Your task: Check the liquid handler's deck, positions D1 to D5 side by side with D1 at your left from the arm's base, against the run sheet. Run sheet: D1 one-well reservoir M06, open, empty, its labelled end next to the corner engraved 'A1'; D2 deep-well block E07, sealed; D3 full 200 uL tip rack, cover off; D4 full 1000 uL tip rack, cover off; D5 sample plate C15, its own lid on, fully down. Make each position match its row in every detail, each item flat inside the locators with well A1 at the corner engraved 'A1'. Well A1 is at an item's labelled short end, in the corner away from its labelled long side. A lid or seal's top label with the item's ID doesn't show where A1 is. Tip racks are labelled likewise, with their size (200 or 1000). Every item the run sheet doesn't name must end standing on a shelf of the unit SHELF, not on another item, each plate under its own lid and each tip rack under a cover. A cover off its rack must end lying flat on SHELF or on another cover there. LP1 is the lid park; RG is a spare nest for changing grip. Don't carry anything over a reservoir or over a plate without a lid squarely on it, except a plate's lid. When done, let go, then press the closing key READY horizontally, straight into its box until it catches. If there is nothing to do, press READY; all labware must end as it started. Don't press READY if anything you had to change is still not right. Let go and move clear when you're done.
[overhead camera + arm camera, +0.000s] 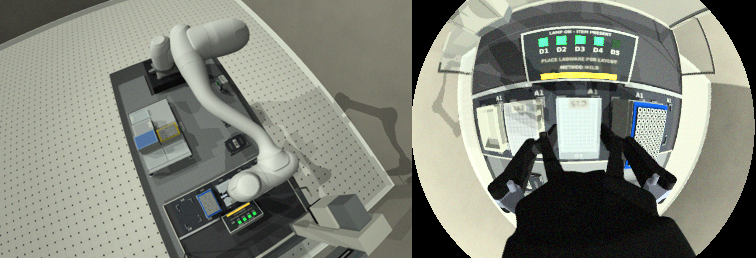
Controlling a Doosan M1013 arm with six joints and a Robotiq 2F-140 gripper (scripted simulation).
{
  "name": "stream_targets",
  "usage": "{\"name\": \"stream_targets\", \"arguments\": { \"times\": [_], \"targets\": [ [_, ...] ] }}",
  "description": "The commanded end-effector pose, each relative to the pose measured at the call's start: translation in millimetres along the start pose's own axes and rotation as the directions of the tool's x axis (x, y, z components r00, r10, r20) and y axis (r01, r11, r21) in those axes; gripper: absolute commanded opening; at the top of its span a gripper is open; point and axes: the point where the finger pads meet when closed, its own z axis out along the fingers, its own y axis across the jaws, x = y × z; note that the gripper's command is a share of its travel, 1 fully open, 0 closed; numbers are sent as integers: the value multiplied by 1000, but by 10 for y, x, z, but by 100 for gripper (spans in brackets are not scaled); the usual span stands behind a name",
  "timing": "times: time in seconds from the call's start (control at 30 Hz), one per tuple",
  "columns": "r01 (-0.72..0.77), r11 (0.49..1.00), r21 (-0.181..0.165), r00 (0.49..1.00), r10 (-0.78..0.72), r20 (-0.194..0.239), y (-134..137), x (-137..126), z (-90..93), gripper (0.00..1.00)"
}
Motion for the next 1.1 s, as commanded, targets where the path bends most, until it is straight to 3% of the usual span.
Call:
{"name": "stream_targets", "arguments": {
  "times": [0.0, 1.07],
  "targets": [
    [0, 1000, 0, 1000, 0, -2, -2, 5, -37, 10],
    [0, 1000, 0, 1000, 0, -2, -2, 4, -521, 10]
  ]
}}
